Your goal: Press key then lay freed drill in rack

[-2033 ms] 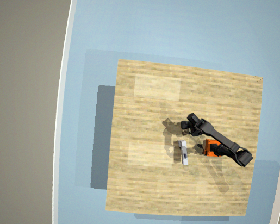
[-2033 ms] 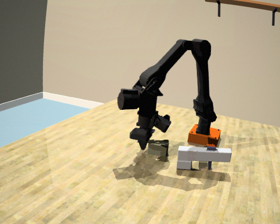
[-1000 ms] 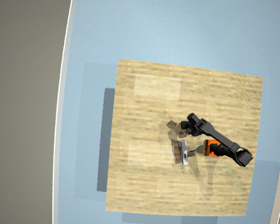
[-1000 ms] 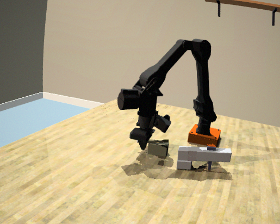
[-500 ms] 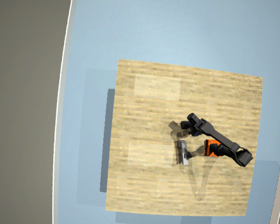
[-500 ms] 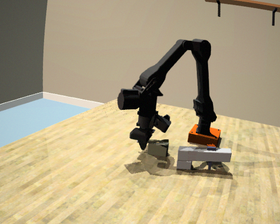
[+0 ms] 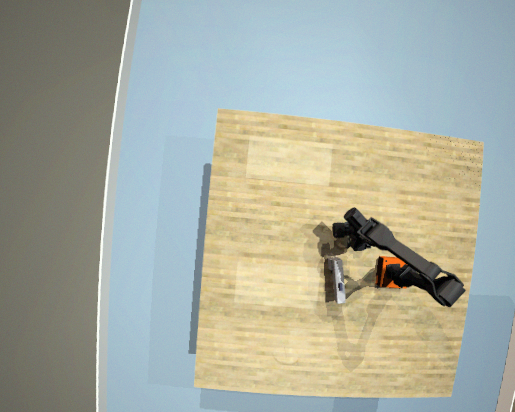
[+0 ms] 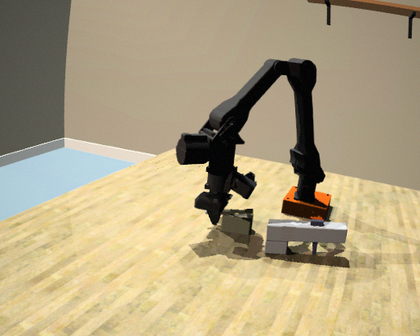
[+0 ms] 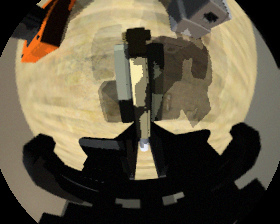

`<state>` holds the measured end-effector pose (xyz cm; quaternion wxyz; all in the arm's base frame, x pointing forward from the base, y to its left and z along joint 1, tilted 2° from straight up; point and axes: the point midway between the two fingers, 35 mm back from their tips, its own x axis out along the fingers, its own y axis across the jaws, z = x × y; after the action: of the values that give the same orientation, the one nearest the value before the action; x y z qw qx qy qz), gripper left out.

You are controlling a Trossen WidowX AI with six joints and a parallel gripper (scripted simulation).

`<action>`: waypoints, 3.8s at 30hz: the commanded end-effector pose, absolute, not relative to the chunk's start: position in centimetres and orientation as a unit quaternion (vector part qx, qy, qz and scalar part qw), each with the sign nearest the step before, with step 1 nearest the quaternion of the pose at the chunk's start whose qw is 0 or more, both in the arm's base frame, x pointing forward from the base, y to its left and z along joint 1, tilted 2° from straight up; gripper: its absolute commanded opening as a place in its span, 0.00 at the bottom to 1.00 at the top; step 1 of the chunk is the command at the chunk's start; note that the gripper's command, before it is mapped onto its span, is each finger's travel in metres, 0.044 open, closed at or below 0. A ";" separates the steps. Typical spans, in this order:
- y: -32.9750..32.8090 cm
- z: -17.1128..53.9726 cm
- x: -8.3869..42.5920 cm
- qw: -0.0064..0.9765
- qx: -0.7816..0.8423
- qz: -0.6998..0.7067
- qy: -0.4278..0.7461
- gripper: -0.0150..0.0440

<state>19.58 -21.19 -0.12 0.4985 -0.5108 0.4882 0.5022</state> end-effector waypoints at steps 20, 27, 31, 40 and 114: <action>-20.5 -0.5 19.4 0.501 -0.505 0.509 0.484 0.25; -20.5 -0.5 19.4 0.501 -0.505 0.509 0.484 0.25; -20.5 -0.6 19.4 0.502 -0.505 0.509 0.484 0.25; -20.5 -0.6 19.4 0.502 -0.505 0.509 0.484 0.25; -21.4 7.9 19.4 0.501 -0.505 0.509 0.484 1.00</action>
<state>19.14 -21.14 6.81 0.5012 -0.5005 0.4871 0.5109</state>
